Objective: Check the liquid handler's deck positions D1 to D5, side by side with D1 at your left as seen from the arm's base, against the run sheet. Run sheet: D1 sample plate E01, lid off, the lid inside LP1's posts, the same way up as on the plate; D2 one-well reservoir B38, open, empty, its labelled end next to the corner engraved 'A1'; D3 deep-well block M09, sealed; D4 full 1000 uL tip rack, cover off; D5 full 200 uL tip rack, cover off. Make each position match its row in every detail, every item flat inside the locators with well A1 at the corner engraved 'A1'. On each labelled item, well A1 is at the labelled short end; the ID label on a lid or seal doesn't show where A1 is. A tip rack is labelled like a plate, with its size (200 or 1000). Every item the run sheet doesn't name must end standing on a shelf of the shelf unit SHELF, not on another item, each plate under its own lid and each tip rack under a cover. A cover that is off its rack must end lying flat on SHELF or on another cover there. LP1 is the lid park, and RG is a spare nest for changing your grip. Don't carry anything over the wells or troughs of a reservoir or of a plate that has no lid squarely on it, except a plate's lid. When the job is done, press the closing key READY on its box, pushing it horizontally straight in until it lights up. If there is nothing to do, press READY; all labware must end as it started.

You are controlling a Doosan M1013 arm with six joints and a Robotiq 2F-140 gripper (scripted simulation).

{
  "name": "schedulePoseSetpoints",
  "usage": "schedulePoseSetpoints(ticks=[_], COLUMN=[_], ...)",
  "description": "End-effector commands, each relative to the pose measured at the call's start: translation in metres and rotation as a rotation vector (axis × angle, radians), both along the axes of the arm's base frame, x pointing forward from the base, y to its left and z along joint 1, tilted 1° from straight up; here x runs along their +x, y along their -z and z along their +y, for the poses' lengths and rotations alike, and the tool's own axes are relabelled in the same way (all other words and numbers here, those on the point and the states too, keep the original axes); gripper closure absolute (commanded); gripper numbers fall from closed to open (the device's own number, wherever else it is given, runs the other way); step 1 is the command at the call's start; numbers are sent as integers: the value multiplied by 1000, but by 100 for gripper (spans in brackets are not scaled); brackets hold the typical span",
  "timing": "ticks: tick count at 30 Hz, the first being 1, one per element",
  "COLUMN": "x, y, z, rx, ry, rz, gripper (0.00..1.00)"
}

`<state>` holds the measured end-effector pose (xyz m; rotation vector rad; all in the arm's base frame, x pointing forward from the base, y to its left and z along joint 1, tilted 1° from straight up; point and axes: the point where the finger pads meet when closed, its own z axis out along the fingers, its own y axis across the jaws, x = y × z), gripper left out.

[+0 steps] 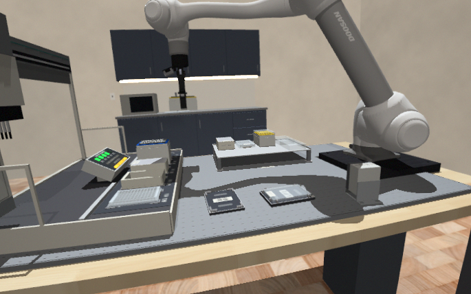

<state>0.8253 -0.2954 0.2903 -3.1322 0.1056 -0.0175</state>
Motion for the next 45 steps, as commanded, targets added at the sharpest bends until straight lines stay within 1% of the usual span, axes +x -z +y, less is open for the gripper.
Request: schedulePoseSetpoints(ticks=[1,9,11,26,29,45], x=[21,61,61,135,139,138], y=[-1,-1,-1,-2,-2,-3], z=[2,0,0,-3,-3,-6], rx=[6,5,5,5,5,2], ry=[5,5,5,5,5,3], rz=[-1,0,0,0,0,-3], gripper=[90,90,90,90,90,90])
